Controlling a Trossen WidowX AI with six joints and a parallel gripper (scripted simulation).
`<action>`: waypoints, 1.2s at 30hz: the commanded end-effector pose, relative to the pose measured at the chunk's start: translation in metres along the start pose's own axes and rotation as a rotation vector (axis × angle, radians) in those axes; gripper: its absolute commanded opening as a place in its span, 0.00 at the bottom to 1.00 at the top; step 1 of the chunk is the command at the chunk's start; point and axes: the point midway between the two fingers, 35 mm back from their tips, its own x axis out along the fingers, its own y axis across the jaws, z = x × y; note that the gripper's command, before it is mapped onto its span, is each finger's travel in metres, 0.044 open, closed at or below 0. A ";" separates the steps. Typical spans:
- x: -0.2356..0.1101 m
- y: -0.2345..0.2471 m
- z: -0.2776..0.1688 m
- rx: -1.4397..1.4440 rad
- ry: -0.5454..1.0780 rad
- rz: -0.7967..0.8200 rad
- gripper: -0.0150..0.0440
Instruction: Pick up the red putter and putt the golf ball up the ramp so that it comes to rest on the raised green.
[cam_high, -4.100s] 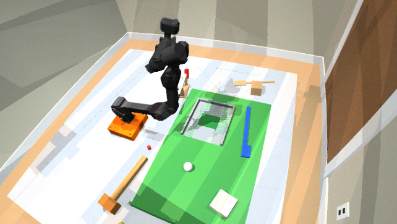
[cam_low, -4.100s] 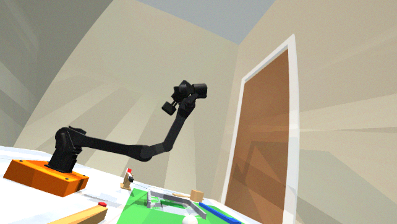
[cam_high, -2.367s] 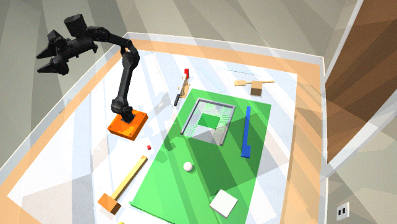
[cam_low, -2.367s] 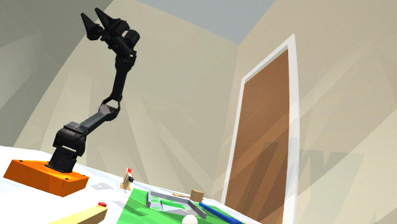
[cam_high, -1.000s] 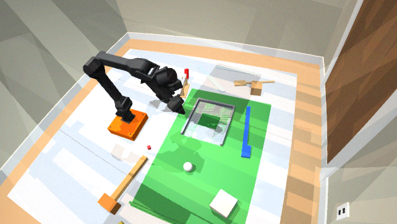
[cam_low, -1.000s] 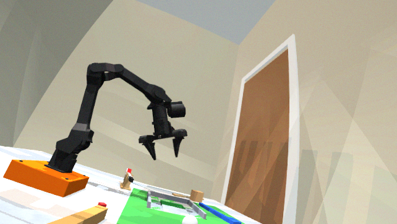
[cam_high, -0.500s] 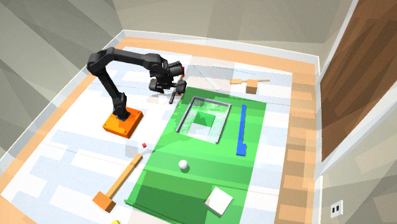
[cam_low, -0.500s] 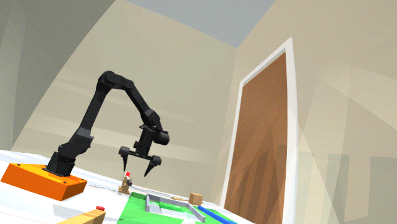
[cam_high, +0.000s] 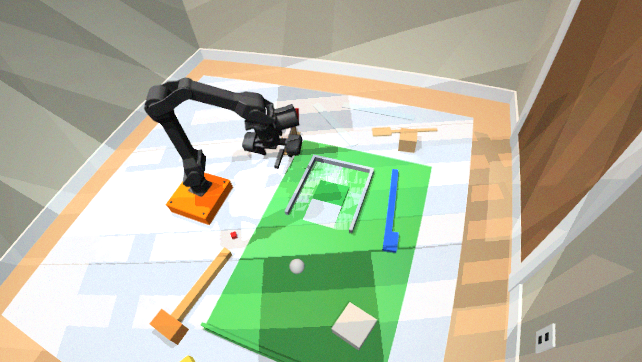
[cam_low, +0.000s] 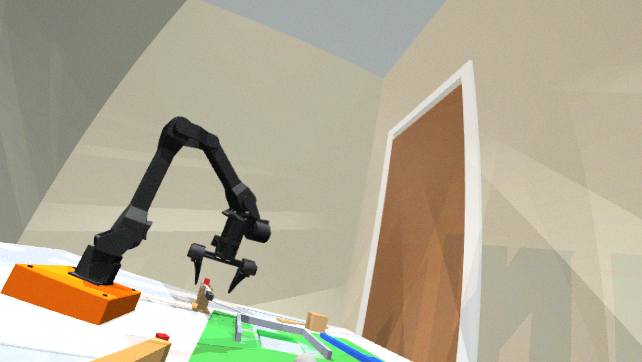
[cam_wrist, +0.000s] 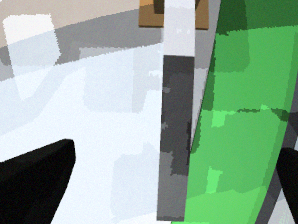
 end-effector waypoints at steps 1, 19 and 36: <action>0.006 0.002 -0.001 -0.005 -0.003 0.007 1.00; 0.035 0.002 -0.009 -0.005 -0.003 0.008 1.00; 0.051 0.002 -0.013 -0.005 -0.003 0.008 1.00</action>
